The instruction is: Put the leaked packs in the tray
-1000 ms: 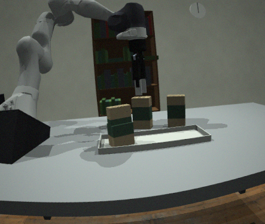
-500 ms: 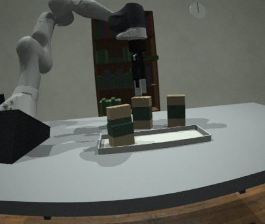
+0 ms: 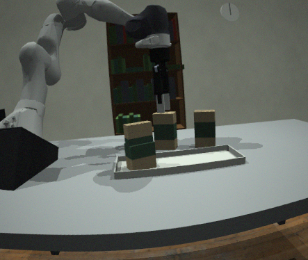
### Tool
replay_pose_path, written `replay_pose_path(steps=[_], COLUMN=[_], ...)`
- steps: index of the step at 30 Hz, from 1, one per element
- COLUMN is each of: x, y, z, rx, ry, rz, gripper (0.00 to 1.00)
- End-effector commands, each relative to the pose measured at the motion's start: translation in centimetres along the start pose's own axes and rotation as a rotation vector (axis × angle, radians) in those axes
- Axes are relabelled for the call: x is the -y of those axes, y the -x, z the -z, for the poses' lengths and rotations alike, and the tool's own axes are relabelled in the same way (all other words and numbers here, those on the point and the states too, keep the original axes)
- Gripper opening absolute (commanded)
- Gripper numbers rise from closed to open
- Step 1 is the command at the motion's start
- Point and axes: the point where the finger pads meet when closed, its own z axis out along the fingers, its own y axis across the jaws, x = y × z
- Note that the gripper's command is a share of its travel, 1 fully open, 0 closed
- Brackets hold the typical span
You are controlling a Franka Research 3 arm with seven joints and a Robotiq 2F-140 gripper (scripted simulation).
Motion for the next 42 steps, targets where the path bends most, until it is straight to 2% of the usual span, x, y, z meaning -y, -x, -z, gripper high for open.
replay_pose_path(steps=[1,12,24,42], x=[-0.1,-0.1,-0.1,-0.1], y=[0.0,0.0,0.0,0.0], z=[-0.8,-3.4,-5.3,-5.9], rx=[0.0,0.0,0.0,0.0], ry=[0.0,0.0,0.0,0.0], rz=[-0.001,-0.001,-0.001,-0.001], gripper=[0.55,0.55,0.55,0.55])
